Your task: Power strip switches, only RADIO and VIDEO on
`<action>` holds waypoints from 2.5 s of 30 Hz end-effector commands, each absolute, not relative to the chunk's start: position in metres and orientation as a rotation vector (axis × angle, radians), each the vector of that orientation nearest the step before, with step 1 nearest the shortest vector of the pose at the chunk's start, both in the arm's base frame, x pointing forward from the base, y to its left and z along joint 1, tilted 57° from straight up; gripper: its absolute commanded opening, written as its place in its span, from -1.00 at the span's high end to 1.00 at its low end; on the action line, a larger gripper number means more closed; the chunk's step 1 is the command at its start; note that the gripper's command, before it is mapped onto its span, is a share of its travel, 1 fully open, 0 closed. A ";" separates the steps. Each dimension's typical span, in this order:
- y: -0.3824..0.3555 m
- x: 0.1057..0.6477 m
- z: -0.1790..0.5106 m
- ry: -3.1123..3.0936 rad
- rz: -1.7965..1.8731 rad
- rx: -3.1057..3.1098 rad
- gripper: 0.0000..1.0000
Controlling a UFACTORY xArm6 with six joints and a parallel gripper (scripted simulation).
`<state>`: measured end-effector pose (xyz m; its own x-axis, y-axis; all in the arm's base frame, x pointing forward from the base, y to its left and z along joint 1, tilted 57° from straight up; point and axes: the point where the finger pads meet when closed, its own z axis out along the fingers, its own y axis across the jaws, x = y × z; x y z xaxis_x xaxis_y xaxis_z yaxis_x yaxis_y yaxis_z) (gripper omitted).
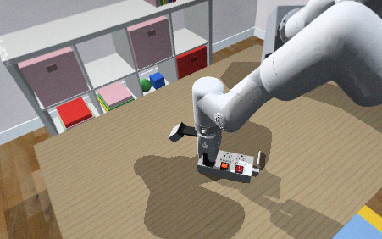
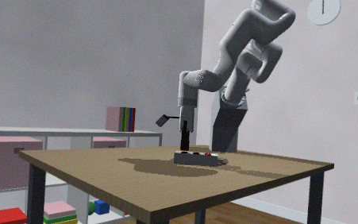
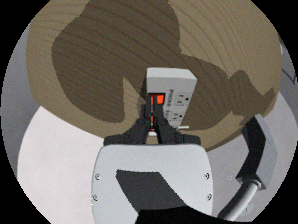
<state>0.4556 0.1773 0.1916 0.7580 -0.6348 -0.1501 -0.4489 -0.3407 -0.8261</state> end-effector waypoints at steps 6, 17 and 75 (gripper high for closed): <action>0.177 0.457 0.193 0.818 -0.246 -1.993 1.00; 0.177 0.457 0.193 0.818 -0.246 -1.993 1.00; 0.182 0.460 0.189 0.818 -0.246 -1.993 1.00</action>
<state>0.4592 0.1814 0.1893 0.7581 -0.6347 -0.1496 -0.4481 -0.3404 -0.8267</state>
